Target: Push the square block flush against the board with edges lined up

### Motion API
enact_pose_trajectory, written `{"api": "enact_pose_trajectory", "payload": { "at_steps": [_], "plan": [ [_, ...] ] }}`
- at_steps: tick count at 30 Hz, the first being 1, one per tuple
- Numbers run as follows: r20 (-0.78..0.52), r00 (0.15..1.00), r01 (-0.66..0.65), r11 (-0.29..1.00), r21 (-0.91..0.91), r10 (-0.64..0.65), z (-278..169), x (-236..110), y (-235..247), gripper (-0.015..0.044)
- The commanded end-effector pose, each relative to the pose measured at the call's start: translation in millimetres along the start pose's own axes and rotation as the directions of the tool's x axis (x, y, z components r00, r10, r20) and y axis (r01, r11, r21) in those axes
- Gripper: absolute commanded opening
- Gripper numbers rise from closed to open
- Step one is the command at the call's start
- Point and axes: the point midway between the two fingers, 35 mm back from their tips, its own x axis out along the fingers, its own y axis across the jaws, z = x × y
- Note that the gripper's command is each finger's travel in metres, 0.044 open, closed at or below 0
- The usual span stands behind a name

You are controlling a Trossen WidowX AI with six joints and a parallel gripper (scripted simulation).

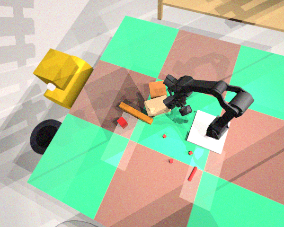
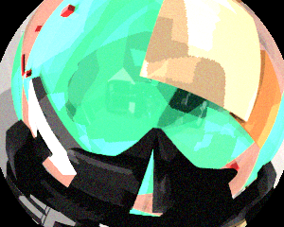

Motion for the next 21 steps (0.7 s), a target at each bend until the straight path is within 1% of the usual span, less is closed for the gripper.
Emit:
{"api": "enact_pose_trajectory", "payload": {
  "at_steps": [1, 4, 5, 9, 15, 17, 21],
  "plan": [
    [-0.002, 1.0, 0.007, 1.0, -0.004, -0.007, -6.4, -0.9, -0.2, 0.0],
    [-0.002, 1.0, 0.007, 1.0, -0.004, -0.007, -10.8, -0.7, 0.3, 0.0],
    [-0.001, 1.0, 0.0, 1.0, 0.0, 0.0, -6.2, -2.8, 0.2, 0.0],
    [-0.002, 1.0, 0.007, 1.0, -0.003, -0.007, -6.1, -52.8, 0.8, 0.0],
    [-0.002, 1.0, 0.007, 1.0, -0.003, -0.007, -4.8, -56.6, -0.2, 0.0],
    [-0.001, 1.0, 0.009, 1.0, 0.005, -0.009, 6.2, -60.8, -10.1, 0.0],
    [0.003, 1.0, 0.012, 1.0, 0.029, -0.012, 43.2, -70.6, -37.8, 0.0]
  ]
}}
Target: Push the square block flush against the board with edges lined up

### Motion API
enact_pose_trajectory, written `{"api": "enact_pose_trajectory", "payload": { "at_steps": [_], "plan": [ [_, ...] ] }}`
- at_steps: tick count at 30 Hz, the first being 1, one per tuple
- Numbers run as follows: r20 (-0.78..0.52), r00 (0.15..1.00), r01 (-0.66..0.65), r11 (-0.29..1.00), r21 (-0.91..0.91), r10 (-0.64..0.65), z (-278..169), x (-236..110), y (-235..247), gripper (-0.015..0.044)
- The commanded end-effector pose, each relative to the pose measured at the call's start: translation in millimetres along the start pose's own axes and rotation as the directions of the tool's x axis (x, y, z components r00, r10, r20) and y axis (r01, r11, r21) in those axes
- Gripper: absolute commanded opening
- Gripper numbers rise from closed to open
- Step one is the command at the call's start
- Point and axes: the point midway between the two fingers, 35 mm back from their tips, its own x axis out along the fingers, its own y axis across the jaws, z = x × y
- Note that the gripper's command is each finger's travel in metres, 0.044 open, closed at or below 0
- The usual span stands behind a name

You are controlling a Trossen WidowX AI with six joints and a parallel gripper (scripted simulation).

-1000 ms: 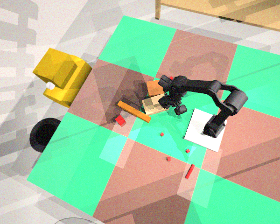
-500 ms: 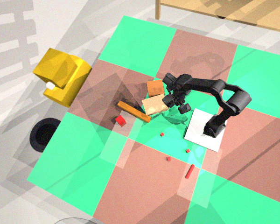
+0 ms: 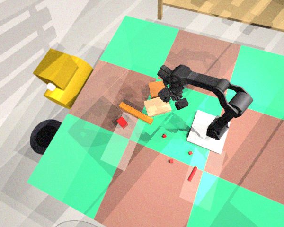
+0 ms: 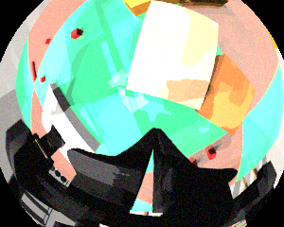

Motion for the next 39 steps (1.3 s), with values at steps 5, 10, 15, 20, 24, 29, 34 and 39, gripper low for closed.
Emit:
{"api": "enact_pose_trajectory", "payload": {
  "at_steps": [5, 10, 15, 20, 24, 29, 34, 39],
  "plan": [
    [0.007, 1.0, 0.01, 0.999, 0.042, -0.01, 73.3, -9.9, -37.8, 0.0],
    [0.013, 1.0, 0.015, 0.997, 0.079, -0.016, 126.4, -7.8, -51.0, 0.0],
    [0.017, 1.0, 0.008, 0.995, 0.097, -0.01, 175.7, 0.2, -57.2, 0.0],
    [0.018, 1.0, 0.005, 0.995, 0.101, -0.007, 189.0, 5.8, -57.7, 0.0],
    [0.018, 1.0, 0.005, 0.995, 0.101, -0.006, 190.2, 49.6, -58.4, 0.0],
    [0.018, 1.0, 0.005, 0.995, 0.101, -0.006, 189.9, 58.5, -57.9, 0.0],
    [0.017, 1.0, 0.005, 0.995, 0.101, -0.006, 186.0, 58.4, -58.1, 0.0],
    [0.017, 1.0, 0.005, 0.995, 0.101, -0.007, 178.2, 58.3, -58.4, 0.0]
  ]
}}
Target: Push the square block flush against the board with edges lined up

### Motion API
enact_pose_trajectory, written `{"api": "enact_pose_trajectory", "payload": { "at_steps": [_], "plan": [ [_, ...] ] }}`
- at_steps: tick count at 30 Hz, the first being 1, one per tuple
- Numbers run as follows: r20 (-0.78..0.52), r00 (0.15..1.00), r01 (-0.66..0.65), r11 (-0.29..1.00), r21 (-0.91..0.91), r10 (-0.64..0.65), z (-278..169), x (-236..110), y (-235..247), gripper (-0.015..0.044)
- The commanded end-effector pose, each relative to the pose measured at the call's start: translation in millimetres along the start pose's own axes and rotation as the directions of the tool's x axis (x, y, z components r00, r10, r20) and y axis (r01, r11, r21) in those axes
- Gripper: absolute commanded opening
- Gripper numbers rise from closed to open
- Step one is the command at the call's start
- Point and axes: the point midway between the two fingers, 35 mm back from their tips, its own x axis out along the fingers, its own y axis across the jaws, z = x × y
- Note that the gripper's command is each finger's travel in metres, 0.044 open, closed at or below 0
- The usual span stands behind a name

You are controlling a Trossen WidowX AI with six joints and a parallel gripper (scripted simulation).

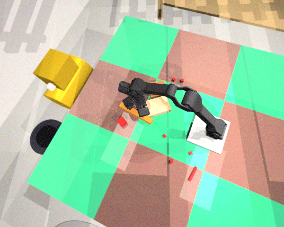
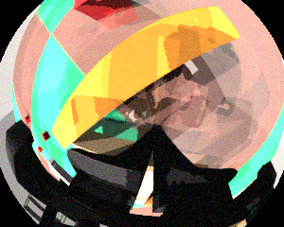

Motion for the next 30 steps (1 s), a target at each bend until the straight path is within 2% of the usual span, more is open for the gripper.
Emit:
{"api": "enact_pose_trajectory", "payload": {
  "at_steps": [1, 30],
  "plan": [
    [0.004, 1.0, 0.001, 1.0, -0.002, -0.001, -5.9, -1.6, -1.6, 0.0],
    [0.0, 1.0, 0.001, 1.0, -0.002, -0.001, -52.8, -1.4, -4.5, 0.0]
  ]
}}
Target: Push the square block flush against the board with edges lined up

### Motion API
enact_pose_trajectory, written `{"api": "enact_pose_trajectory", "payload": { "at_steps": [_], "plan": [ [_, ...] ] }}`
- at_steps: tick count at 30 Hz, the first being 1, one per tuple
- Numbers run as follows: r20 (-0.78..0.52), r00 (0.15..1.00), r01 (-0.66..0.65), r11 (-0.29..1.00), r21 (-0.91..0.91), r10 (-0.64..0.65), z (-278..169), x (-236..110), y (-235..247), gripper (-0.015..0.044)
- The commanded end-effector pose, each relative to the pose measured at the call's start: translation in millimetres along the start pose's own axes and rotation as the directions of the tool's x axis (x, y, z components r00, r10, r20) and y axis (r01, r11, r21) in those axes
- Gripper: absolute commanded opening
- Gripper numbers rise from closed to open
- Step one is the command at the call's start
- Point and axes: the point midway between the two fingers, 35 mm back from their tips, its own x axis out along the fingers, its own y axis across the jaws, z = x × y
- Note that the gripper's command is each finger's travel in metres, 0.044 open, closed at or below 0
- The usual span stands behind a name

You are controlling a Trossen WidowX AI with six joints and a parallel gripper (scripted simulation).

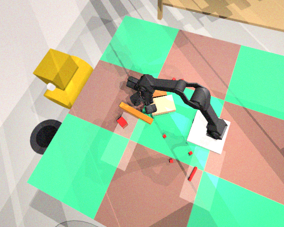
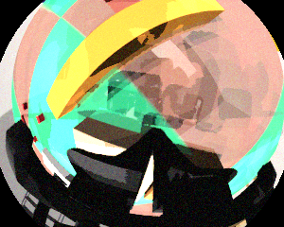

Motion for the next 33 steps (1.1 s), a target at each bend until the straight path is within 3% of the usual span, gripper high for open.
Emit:
{"api": "enact_pose_trajectory", "payload": {
  "at_steps": [1, 13, 33],
  "plan": [
    [-0.02, 1.0, -0.008, 1.0, 0.005, 0.008, -13.2, 3.2, -0.6, 0.0],
    [-0.021, 1.0, -0.008, 1.0, 0.005, 0.008, -31.0, 3.1, -0.6, 0.0],
    [-0.018, 1.0, -0.008, 1.0, 0.005, 0.008, -0.6, 3.3, -2.4, 0.0]
  ]
}}
